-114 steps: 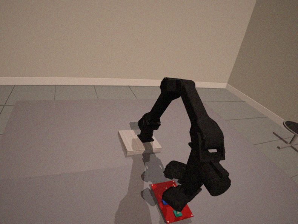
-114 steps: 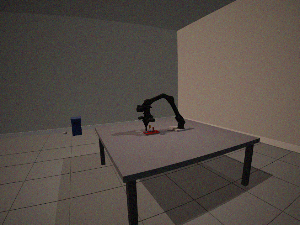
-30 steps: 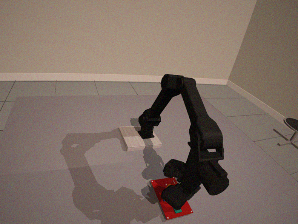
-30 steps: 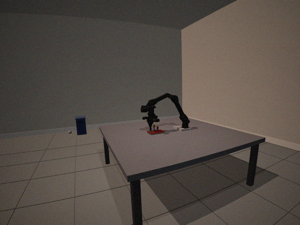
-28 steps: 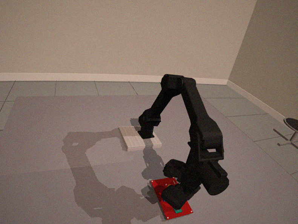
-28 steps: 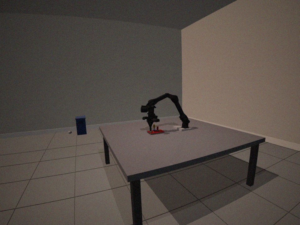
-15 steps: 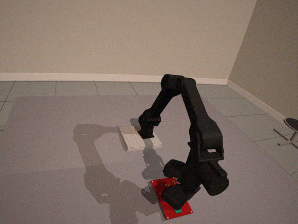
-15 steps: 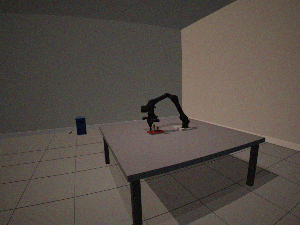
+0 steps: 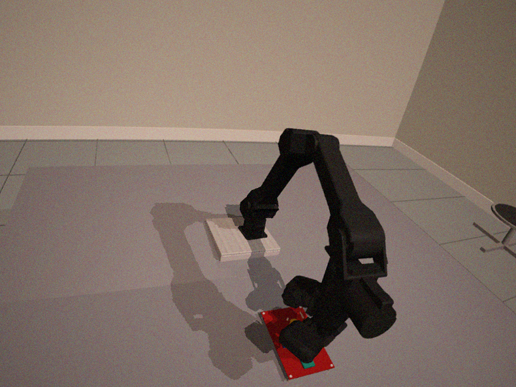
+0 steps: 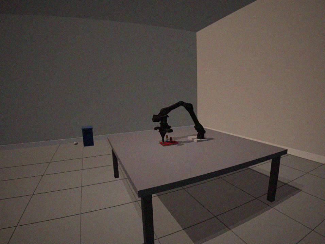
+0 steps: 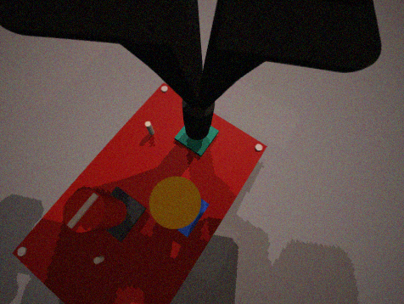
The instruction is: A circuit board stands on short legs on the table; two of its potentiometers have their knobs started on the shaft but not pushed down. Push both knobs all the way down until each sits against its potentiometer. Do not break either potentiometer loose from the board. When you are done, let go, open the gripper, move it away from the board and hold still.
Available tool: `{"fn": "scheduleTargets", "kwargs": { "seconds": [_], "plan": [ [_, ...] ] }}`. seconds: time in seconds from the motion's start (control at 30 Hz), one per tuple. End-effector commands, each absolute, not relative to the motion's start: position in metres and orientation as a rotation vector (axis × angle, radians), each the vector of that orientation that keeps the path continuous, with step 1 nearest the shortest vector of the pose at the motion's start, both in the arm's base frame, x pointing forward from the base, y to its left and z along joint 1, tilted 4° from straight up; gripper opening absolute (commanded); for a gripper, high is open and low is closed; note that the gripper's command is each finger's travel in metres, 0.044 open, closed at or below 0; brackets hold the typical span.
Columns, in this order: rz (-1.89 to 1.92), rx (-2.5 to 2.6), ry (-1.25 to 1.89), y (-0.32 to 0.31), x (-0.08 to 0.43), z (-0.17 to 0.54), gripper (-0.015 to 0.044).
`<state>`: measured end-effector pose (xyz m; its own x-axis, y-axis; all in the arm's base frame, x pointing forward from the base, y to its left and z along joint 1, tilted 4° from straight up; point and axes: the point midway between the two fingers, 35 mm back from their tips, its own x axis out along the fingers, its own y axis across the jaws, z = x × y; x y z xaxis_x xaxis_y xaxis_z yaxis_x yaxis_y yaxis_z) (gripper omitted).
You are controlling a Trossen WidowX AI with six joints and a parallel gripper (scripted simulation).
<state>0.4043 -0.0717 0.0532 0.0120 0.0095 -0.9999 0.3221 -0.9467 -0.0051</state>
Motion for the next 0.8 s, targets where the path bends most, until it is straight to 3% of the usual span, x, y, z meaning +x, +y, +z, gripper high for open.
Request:
{"fn": "scheduleTargets", "kwargs": {
  "seconds": [0.0, 0.77],
  "plan": [
    [-2.085, 2.026, 0.356, -0.071, 0.406, 0.021, 0.0],
    [-2.085, 2.026, 0.356, -0.072, 0.408, 0.044, 0.0]
  ]
}}
